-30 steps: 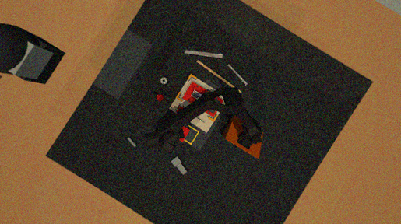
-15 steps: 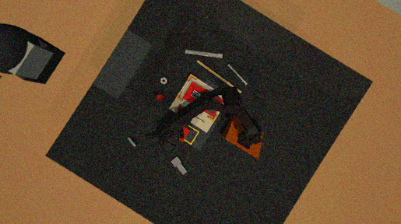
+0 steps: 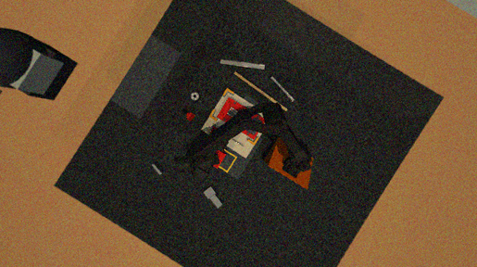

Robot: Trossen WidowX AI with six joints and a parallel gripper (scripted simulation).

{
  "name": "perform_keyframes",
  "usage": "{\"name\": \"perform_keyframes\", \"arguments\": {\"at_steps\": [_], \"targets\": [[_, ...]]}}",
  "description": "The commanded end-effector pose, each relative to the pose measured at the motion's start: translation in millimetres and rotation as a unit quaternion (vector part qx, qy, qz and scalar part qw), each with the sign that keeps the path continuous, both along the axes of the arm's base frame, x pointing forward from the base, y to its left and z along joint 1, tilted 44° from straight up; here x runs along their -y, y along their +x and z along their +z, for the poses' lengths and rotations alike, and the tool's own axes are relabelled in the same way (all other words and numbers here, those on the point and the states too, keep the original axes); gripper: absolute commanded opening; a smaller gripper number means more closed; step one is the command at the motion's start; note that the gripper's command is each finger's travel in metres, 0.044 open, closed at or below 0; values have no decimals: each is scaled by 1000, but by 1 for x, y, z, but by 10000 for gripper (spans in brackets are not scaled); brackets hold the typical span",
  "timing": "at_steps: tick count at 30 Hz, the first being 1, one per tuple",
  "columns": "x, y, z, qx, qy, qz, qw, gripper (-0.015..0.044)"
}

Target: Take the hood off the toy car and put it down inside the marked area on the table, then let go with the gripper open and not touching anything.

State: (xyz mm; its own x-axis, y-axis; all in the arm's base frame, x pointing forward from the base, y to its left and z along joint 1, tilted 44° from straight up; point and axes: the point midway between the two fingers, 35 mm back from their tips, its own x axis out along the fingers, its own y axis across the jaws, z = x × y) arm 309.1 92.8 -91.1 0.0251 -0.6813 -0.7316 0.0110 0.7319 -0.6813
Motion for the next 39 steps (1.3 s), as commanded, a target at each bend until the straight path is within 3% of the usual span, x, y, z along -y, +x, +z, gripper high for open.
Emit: {"name": "perform_keyframes", "arguments": {"at_steps": [1,39], "targets": [[3,0,-3,0,-2,2,1000,0],[27,0,-26,0,-4,2,1000,0]]}}
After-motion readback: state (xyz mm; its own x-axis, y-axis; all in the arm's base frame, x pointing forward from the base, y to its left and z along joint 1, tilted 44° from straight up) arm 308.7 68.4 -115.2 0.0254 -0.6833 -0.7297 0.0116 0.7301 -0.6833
